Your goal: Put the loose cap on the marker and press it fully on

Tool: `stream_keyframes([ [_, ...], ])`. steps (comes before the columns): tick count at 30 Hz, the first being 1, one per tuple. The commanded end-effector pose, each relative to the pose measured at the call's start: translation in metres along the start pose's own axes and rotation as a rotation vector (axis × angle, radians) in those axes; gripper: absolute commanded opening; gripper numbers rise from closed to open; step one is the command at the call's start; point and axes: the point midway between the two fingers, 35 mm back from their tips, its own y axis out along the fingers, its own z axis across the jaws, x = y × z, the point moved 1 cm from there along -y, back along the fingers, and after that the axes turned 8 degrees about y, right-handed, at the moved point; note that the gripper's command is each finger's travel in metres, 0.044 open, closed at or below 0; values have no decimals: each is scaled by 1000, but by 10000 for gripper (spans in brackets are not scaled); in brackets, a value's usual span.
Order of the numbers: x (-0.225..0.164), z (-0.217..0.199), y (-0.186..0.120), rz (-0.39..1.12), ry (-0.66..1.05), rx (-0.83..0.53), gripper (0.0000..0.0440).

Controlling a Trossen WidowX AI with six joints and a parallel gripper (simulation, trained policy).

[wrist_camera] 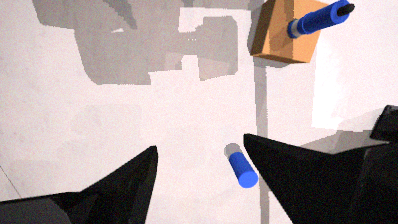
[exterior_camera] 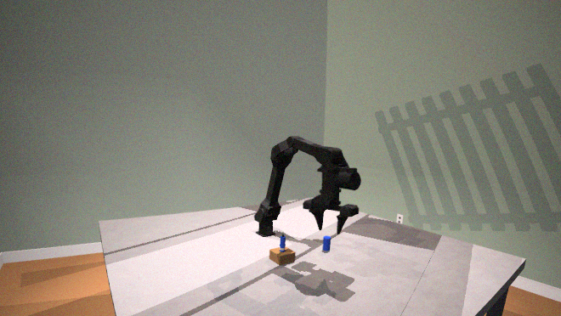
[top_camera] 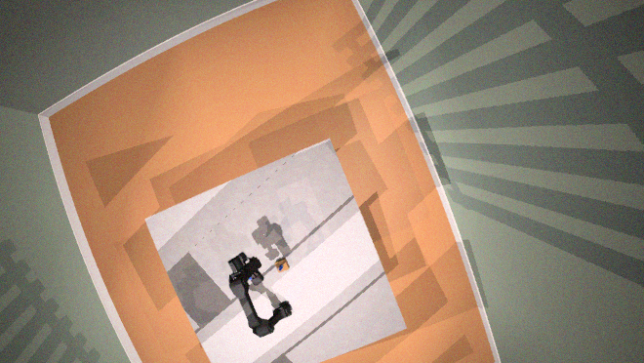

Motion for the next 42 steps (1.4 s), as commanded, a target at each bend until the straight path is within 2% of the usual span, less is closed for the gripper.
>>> stream_keyframes([
  [1,-6,-4,4,-4,-2,-26,335],
  [42,-77,-59,43,-6,-150,-276,303],
])
